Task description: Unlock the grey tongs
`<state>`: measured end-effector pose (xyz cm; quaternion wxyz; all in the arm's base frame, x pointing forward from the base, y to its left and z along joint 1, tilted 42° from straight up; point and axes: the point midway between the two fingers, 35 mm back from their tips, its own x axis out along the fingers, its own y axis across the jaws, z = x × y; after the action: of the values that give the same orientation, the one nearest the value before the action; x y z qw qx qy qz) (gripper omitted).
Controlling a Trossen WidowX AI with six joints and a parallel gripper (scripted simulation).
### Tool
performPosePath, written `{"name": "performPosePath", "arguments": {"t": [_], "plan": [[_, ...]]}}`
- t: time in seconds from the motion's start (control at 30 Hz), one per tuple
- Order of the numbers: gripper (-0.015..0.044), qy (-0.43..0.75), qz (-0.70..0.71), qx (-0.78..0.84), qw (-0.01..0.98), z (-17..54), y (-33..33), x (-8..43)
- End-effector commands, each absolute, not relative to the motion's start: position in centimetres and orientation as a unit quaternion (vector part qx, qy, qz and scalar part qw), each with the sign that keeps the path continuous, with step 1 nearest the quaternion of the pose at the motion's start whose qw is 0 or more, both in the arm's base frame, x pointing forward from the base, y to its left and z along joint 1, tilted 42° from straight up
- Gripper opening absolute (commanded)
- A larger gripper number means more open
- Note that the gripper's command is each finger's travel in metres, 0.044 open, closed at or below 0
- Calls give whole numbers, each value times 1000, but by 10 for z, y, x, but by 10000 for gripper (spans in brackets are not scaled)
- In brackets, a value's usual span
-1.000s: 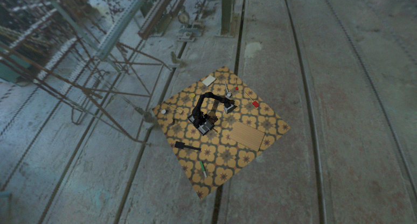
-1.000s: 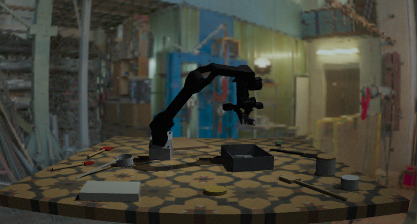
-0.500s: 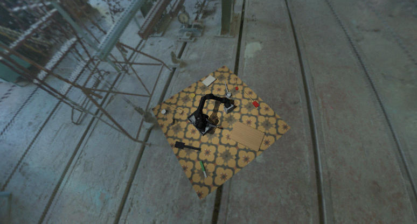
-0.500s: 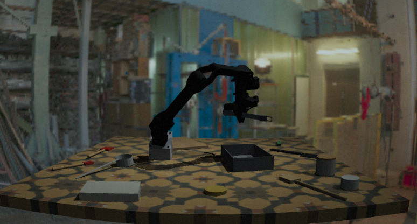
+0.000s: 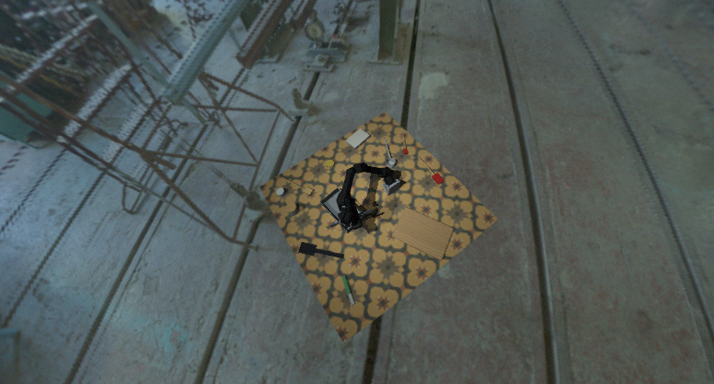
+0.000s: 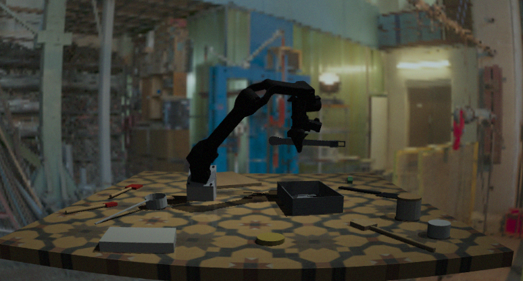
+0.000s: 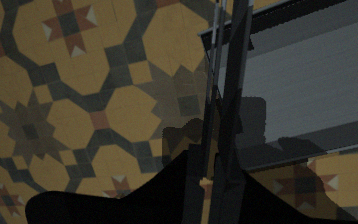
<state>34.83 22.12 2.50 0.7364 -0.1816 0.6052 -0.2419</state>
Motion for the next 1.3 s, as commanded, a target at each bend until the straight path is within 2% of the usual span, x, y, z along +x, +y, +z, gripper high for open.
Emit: {"name": "performPosePath", "arguments": {"t": [0.0, 0.57, 1.27], "plan": [[-150, 619, -197, -228, 725, 20, 230, 345], [-150, 654, 15, -456, 603, -5, 255, 327], [-150, 601, 270, -659, 363, -36, 283, 299]]}}
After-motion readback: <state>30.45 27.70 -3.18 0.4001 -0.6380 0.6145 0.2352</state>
